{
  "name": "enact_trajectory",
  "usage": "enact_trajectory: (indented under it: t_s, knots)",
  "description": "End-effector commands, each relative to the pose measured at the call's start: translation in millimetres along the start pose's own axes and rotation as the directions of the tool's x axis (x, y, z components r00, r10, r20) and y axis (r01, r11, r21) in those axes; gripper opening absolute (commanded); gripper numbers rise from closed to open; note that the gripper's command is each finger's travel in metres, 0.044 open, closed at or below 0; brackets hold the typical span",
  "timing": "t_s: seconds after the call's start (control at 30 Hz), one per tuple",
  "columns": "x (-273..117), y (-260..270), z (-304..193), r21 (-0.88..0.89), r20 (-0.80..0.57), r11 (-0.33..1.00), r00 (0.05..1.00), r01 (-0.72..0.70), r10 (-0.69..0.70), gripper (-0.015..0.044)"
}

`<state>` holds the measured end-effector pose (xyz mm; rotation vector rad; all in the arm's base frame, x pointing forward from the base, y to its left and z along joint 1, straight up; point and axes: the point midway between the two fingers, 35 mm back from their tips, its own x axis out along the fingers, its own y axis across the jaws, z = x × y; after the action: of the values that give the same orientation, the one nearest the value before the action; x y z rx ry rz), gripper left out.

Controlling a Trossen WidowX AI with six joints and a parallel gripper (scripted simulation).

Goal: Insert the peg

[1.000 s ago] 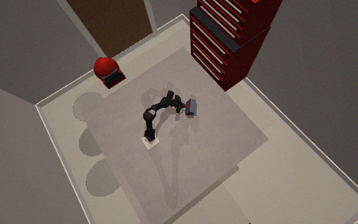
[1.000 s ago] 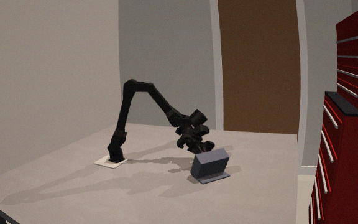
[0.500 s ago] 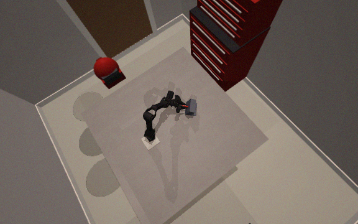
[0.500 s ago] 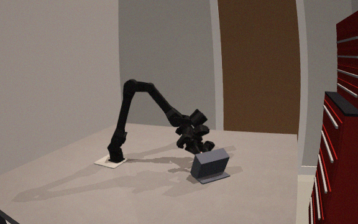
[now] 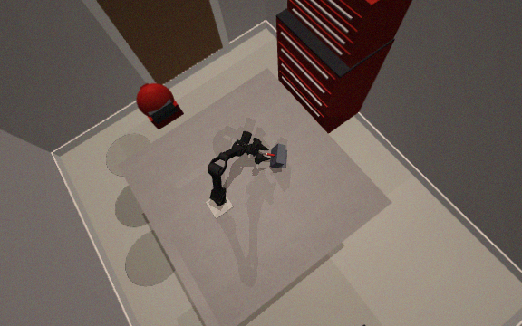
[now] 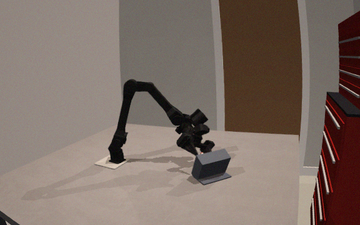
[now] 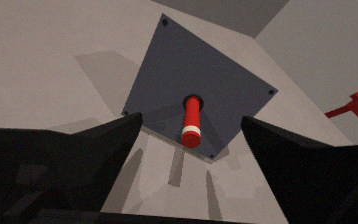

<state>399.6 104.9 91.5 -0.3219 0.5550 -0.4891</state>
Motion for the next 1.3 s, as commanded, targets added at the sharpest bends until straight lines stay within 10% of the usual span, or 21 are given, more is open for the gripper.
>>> enact_trajectory:
  t_s: [0.0,1.27]
  knots:
    - [-7,1,2,0.008,0.001,1.000,1.000,0.000,0.000,0.0440]
    - [-68,7,-4,0.001,-0.004,1.000,1.000,-0.003,0.003,0.0440]
